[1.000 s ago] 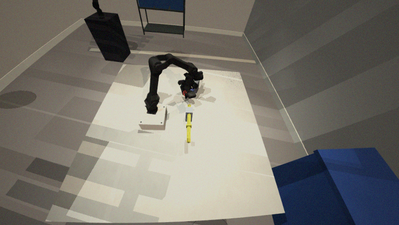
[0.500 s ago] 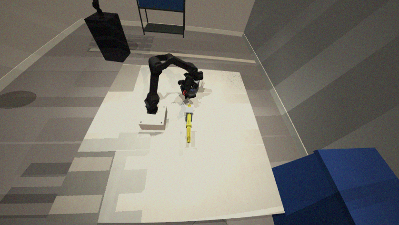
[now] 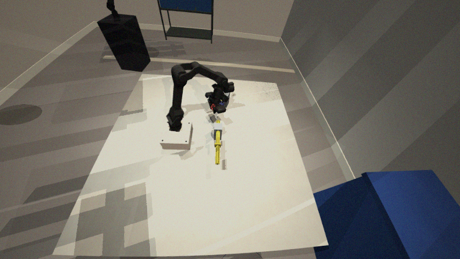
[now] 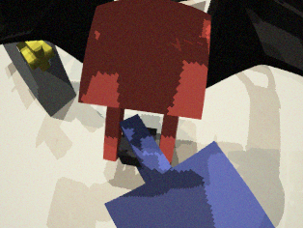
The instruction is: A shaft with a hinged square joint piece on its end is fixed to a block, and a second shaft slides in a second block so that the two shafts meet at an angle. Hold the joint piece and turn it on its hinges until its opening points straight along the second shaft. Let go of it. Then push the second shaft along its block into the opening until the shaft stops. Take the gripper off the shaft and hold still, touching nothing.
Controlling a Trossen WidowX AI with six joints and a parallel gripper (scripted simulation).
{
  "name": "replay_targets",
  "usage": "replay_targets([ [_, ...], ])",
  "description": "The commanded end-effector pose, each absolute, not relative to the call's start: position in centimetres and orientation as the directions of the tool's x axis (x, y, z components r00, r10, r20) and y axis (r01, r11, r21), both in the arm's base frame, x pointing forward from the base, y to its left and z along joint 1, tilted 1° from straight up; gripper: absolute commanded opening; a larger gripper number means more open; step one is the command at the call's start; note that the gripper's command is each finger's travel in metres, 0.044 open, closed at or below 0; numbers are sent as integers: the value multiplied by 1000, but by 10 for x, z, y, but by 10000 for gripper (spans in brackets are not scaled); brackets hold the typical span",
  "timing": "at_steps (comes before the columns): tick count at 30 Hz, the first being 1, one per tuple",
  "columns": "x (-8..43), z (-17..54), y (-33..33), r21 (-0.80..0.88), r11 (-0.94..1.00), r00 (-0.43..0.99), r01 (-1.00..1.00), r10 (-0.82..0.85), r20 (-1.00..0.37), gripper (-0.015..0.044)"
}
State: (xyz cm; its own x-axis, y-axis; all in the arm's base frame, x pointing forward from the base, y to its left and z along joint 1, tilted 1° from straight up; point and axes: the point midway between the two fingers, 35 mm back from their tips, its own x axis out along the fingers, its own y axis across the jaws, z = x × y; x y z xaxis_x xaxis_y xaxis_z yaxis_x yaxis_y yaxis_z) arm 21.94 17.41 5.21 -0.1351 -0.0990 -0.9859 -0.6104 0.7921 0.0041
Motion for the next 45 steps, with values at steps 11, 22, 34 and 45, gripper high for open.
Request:
replay_targets([
  [11,219,52,174,5,788,-135,-615,-100,-986,182],
  [22,219,52,174,4,792,-135,-610,-99,-986,94],
  [34,220,51,173,4,768,-111,-641,-87,-990,0],
  [45,224,46,165,-3,642,-9,-767,-16,-1000,0],
])
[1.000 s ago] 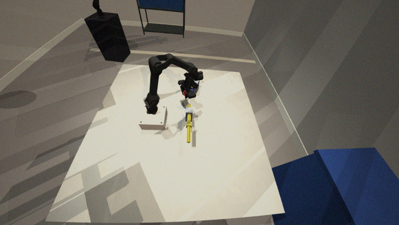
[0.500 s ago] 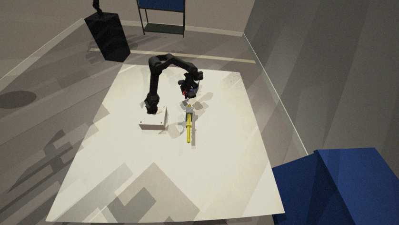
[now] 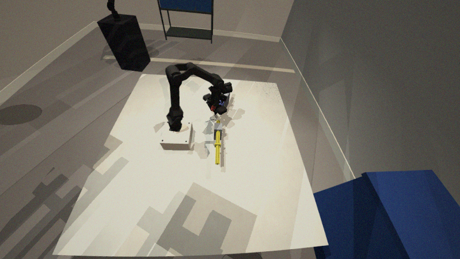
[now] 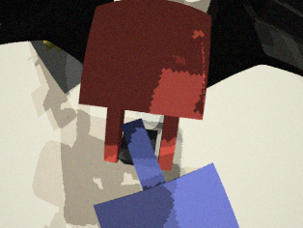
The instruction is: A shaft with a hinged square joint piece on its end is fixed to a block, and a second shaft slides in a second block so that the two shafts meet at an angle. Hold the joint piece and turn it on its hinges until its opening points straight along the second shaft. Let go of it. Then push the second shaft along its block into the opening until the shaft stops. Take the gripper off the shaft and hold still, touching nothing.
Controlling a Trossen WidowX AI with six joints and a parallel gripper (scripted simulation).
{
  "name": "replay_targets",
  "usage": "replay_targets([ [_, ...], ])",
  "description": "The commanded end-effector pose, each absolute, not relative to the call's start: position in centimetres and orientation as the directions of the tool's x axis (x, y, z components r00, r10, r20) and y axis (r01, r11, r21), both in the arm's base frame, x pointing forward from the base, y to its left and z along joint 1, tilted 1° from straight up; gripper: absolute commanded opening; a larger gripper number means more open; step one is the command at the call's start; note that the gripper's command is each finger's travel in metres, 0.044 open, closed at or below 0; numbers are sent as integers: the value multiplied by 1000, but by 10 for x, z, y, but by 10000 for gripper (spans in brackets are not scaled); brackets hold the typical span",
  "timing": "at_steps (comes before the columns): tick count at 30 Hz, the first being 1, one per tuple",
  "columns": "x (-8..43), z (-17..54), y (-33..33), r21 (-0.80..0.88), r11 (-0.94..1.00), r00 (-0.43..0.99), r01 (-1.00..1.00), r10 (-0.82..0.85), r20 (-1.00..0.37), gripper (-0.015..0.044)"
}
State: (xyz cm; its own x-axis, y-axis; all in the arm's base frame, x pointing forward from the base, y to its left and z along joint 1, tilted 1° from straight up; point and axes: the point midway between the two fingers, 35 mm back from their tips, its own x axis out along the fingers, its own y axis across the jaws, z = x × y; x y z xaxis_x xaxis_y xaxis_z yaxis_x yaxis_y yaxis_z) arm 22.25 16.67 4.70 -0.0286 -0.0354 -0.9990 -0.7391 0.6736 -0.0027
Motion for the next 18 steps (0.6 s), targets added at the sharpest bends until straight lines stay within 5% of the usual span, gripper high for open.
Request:
replay_targets([
  [1,224,45,165,-4,629,-2,-777,-8,-1000,0],
  [18,234,37,156,-15,392,79,-920,148,-986,0],
])
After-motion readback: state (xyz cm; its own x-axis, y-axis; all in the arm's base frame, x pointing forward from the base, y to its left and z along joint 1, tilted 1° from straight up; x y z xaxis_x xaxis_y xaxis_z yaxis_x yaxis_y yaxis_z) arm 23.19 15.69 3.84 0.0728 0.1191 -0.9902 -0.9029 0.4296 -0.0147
